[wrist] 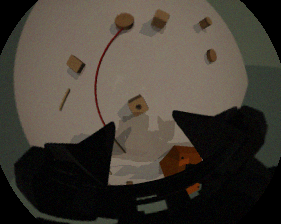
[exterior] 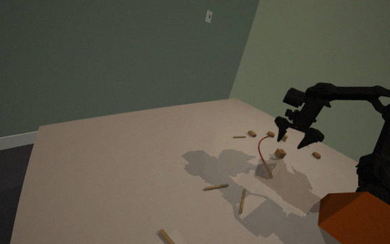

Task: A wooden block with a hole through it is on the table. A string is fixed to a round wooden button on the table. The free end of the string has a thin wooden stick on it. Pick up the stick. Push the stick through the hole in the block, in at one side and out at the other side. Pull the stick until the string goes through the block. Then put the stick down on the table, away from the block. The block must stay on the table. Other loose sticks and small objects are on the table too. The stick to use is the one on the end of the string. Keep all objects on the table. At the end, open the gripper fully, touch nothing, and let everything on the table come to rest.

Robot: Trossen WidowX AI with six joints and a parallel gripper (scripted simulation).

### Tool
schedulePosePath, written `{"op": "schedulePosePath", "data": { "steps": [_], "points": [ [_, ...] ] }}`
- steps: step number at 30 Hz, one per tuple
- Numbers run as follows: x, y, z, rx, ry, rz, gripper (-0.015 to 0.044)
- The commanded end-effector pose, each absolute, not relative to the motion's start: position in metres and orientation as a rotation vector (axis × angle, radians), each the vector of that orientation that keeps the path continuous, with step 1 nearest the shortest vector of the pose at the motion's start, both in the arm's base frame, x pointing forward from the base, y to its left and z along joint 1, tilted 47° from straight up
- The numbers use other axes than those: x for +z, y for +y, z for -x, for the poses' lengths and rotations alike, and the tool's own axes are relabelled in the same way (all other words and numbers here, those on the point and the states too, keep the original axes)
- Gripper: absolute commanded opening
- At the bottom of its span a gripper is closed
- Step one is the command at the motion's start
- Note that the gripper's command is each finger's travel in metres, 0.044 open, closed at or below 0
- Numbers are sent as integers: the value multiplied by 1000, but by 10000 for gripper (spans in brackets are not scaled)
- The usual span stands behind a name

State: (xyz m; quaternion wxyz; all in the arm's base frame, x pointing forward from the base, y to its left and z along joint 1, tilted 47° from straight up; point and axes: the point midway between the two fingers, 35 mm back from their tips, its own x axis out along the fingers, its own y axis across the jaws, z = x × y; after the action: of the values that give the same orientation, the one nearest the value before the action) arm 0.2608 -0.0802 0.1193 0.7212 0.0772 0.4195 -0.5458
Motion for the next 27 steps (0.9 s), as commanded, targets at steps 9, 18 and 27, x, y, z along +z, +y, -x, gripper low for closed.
{"op": "schedulePosePath", "data": {
  "steps": [9,18,27],
  "points": [
    [127,-77,-265,-1628,72,-1125,440],
    [127,-77,-265,-1630,64,-1132,440],
    [127,-77,-265,-1630,64,-1132,440]
  ]
}}
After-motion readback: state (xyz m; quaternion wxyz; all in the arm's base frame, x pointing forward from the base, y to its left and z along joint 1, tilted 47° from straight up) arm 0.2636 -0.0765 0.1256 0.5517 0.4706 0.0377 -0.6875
